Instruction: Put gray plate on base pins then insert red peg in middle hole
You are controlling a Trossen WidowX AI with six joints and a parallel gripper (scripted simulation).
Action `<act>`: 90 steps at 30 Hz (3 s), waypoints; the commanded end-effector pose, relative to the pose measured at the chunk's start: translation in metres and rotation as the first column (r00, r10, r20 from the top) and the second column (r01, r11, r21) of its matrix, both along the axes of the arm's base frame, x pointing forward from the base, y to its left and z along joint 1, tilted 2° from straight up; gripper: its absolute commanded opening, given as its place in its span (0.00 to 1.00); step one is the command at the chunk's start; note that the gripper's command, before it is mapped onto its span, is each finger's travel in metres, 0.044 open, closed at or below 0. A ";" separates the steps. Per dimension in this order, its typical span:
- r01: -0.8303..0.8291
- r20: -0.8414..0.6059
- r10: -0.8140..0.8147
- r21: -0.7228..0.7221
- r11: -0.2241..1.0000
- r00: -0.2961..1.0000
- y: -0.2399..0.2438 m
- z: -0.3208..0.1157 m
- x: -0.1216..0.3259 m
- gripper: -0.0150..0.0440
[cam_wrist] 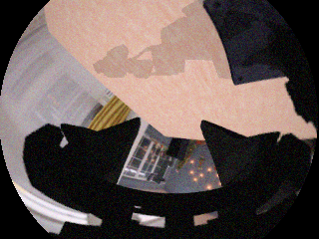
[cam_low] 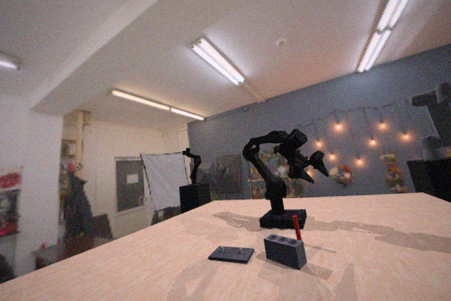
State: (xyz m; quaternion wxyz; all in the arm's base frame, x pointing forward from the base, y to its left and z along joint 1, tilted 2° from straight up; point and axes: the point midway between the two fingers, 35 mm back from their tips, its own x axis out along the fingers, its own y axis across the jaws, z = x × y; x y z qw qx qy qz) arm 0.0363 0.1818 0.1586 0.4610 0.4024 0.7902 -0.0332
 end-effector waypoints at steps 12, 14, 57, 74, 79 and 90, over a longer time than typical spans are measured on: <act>-0.806 0.380 0.886 -0.417 0.421 0.266 0.011 0.004 -0.006 1.00; -0.842 0.351 0.936 -0.504 0.192 0.004 0.015 0.006 -0.007 1.00; -0.785 0.261 0.914 -0.613 -0.091 -0.310 -0.094 -0.006 0.291 1.00; -0.786 0.253 0.912 -0.608 -0.110 -0.323 -0.115 -0.073 0.307 1.00; -0.786 0.253 0.912 -0.608 -0.110 -0.323 -0.116 -0.088 0.310 1.00; -0.786 0.254 0.911 -0.609 -0.110 -0.324 -0.116 -0.103 0.311 1.00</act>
